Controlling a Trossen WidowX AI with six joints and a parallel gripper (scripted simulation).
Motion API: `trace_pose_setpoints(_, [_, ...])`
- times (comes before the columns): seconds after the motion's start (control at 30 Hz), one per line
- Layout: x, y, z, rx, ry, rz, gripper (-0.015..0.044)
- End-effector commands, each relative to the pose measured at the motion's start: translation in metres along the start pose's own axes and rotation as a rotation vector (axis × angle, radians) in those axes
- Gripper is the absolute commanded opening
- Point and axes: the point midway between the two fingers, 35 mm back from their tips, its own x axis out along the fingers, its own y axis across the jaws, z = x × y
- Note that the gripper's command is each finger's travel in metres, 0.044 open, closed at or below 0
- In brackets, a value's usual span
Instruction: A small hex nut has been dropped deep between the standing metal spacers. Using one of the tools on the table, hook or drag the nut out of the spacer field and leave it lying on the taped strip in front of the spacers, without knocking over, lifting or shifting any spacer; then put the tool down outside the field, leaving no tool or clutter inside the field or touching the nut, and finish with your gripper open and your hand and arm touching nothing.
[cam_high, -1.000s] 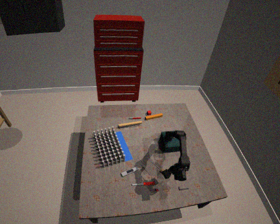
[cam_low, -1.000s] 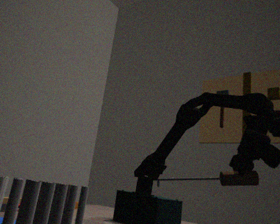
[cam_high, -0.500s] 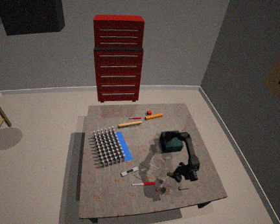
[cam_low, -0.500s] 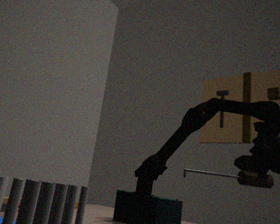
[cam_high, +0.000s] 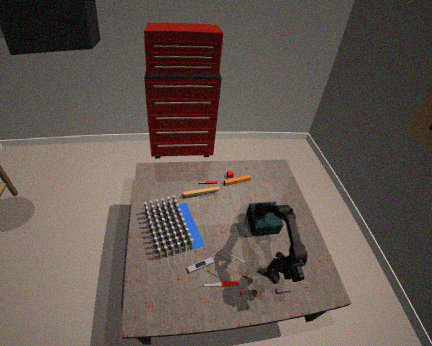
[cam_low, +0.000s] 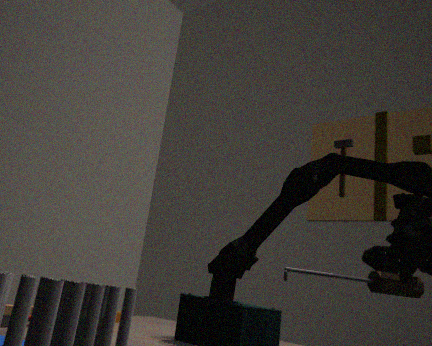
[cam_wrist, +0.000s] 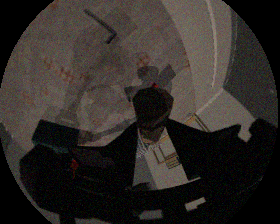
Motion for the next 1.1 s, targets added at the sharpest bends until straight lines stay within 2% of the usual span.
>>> trace_pose_setpoints(0.0, [0.005,0.000,0.002,-0.006,0.005,-0.003,0.0000])
trace_pose_setpoints(1.07, [0.037,0.007,0.023,-0.006,0.005,-0.004,0.0000])
